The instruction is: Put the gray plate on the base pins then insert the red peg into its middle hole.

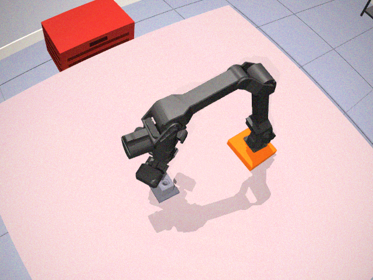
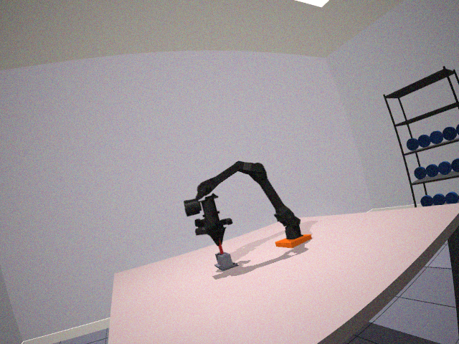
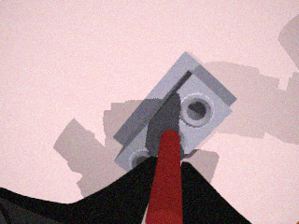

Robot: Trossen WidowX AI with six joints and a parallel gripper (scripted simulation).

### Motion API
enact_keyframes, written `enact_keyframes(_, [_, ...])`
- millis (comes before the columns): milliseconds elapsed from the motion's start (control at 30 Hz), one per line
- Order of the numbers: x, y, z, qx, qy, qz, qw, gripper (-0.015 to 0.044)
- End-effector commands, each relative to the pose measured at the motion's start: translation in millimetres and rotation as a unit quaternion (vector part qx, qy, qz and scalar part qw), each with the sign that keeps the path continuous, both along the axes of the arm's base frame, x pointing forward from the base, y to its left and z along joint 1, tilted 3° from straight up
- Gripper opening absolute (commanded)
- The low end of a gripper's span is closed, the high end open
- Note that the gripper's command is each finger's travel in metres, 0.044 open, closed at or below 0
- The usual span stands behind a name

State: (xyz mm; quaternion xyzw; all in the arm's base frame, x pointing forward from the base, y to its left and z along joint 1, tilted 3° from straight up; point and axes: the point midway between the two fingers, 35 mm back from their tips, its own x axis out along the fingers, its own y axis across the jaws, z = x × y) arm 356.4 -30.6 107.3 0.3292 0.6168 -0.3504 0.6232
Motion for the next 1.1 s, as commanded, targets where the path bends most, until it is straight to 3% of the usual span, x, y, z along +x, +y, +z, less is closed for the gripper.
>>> enact_keyframes(0, [-0.8, 0.1, -0.7, 0.0, 0.0, 0.001, 1.0, 0.0])
enact_keyframes(600, [-0.3, 0.2, -1.4, 0.0, 0.001, 0.0, 1.0, 0.0])
enact_keyframes(800, [-0.3, 0.2, -1.4, 0.0, 0.001, 0.0, 1.0, 0.015])
enact_keyframes(1067, [-0.3, 0.2, -1.4, 0.0, 0.001, 0.0, 1.0, 0.015])
